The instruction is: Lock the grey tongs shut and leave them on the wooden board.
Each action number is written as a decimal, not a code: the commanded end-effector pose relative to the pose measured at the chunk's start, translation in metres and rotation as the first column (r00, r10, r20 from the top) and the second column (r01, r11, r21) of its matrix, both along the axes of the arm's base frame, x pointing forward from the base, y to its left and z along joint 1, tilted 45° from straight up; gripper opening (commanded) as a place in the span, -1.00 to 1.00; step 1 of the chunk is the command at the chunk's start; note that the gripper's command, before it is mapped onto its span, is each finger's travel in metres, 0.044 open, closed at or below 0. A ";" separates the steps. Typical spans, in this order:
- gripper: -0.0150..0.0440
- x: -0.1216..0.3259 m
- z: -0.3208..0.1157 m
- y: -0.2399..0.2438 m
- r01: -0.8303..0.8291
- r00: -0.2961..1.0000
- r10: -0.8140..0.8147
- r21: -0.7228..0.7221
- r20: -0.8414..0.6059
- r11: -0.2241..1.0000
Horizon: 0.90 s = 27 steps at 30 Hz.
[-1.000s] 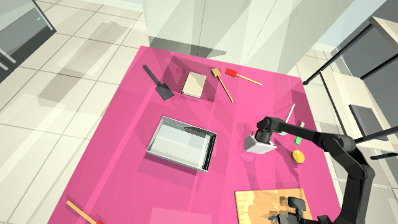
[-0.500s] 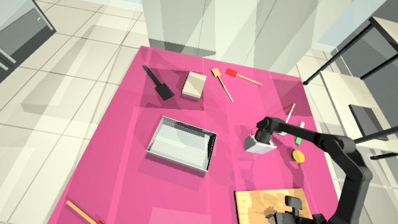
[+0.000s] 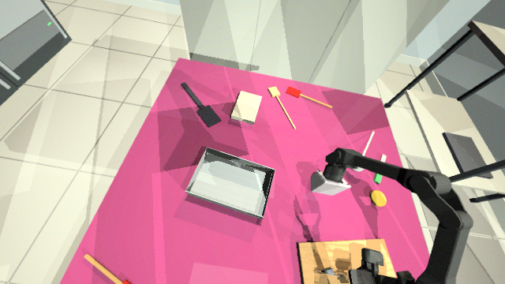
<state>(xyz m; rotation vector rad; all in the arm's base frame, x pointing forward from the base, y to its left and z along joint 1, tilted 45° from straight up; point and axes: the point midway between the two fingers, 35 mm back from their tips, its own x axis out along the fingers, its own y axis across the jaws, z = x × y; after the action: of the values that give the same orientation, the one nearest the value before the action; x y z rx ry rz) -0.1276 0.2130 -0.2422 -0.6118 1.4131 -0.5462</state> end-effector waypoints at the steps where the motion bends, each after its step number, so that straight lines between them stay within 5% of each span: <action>1: 0.69 0.000 0.000 0.000 0.000 1.000 0.000 0.000 0.000 1.000; 5: 1.00 0.000 0.000 0.000 0.000 1.000 0.000 0.000 0.000 1.000; 12: 1.00 0.032 0.029 0.025 0.010 1.000 -0.010 0.014 0.003 1.000; 20: 1.00 0.131 0.110 0.059 0.008 1.000 -0.008 0.005 0.012 1.000; 27: 1.00 0.138 0.116 0.059 0.008 1.000 -0.008 0.003 0.012 1.000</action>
<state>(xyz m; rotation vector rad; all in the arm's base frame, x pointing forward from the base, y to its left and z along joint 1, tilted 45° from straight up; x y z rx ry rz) 0.0126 0.2769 -0.1268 -0.5674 1.4141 -0.5581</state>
